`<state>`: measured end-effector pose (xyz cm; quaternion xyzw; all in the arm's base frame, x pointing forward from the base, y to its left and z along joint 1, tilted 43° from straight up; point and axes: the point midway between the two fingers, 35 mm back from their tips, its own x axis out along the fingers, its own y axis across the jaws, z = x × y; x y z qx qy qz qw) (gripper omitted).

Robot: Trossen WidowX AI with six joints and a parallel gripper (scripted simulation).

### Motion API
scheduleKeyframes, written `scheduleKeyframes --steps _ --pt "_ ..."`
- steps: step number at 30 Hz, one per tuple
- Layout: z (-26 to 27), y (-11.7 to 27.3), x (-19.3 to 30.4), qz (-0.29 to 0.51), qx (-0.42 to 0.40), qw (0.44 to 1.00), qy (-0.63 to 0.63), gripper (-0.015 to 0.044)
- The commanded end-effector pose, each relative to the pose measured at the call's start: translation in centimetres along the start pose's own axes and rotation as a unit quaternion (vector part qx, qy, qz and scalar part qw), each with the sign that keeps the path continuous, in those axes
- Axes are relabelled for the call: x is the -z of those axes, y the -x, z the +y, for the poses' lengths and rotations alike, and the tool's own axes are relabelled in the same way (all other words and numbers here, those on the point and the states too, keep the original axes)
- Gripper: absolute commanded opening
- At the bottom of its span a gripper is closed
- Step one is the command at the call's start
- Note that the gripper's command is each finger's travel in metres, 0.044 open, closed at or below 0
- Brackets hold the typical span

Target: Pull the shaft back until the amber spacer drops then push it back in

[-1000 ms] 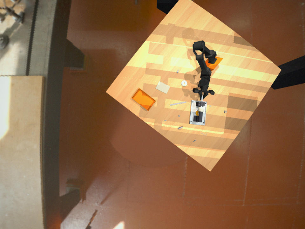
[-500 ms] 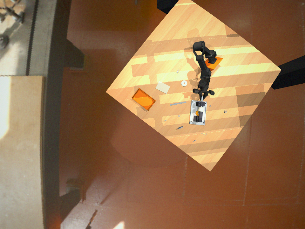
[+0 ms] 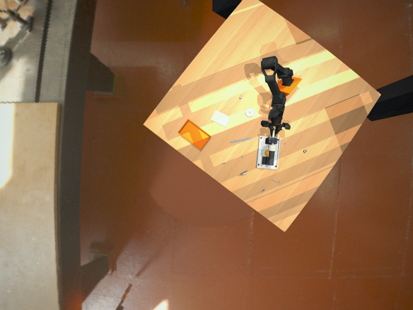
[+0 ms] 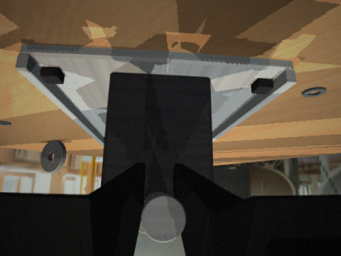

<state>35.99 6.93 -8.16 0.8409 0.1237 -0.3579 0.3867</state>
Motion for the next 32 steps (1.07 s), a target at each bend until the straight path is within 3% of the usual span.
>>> scheduleKeyframes --steps 1,21,32 --pt "0.03 -0.25 0.13 0.0 -0.001 1.0 -0.001 0.0" --pt "0.06 -0.56 0.35 0.001 -0.001 1.0 -0.002 0.0" --pt "-0.02 -0.24 0.11 -0.001 0.0 1.0 0.0 0.0289"
